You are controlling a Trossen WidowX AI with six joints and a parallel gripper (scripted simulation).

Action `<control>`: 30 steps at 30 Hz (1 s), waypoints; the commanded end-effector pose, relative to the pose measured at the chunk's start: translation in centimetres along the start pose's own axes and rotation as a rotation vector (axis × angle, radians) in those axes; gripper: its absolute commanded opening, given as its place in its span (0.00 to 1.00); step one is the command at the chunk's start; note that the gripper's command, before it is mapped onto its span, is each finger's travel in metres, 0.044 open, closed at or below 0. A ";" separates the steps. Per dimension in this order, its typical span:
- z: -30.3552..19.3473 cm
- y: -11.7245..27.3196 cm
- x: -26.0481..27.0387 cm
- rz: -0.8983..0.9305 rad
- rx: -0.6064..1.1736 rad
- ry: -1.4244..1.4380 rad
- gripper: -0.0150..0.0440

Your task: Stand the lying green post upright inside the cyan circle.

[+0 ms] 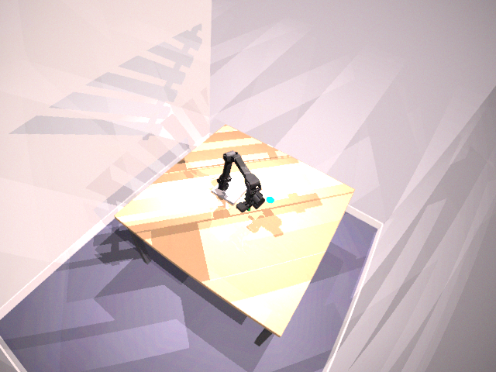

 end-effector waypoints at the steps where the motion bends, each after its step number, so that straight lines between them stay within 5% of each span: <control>1: 0.7 0.3 0.8 0.003 -0.011 0.055 0.29; 30: 4.1 0.9 8.5 0.015 -0.017 0.502 0.29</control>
Point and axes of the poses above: the point midway between the two fingers, 35 mm back from their tips, its own y axis back along the fingers, its own x axis across the jaws, z = x × y, the point moved 2 cm from there along y, back along the fingers, and after that the axes turned 12 degrees about y, right-handed, at the moved point
